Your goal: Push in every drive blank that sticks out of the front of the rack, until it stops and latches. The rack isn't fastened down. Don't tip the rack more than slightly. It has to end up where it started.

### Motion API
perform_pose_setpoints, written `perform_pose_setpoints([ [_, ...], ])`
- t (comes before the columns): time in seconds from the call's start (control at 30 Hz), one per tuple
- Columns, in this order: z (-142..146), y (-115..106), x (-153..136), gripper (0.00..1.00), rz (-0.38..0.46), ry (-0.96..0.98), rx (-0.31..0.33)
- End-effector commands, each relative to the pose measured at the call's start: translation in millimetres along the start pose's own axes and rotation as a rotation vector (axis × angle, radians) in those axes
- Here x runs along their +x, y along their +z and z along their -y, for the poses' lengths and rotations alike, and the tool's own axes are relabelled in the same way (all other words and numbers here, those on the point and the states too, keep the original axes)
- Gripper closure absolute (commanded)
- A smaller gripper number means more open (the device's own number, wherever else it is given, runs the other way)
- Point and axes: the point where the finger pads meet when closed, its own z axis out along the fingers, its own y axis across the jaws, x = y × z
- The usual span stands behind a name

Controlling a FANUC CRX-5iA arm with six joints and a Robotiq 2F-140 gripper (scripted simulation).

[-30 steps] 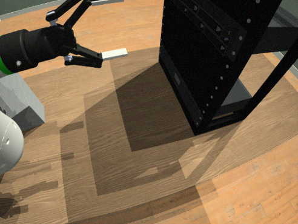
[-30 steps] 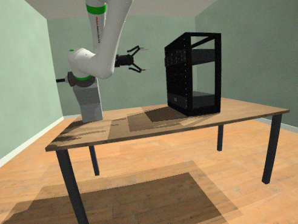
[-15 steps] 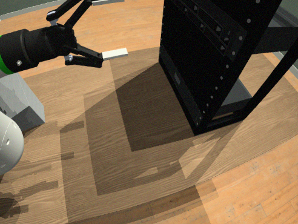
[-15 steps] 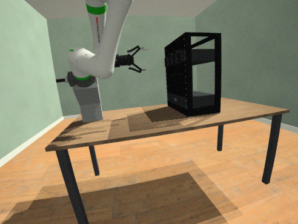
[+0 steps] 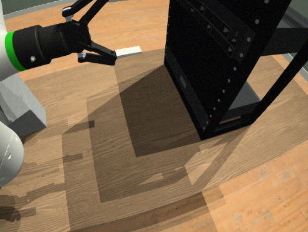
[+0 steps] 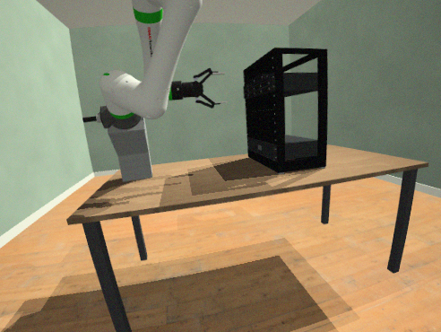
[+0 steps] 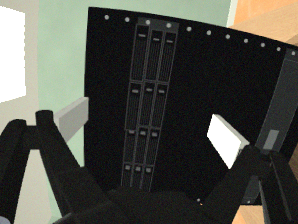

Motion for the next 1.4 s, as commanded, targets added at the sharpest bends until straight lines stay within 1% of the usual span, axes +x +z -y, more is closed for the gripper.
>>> perform_pose_setpoints([
  [0.0, 0, 16, -7, 0.0, 0.0, 0.001, 0.001],
  [0.33, -4, 74, -32, 0.0, 0.0, 0.001, 0.001],
  [0.4, -4, 74, -32, 0.0, 0.0, 0.001, 0.001],
  [0.53, -5, 95, -41, 0.0, 0.0, 0.001, 0.001],
  [0.67, -6, 109, -47, 0.0, 0.0, 0.001, 0.001],
  [0.87, -6, 118, -51, 0.0, 0.0, 0.001, 0.001],
  [1.37, -6, 119, -51, 0.0, 0.0, 0.001, 0.001],
])
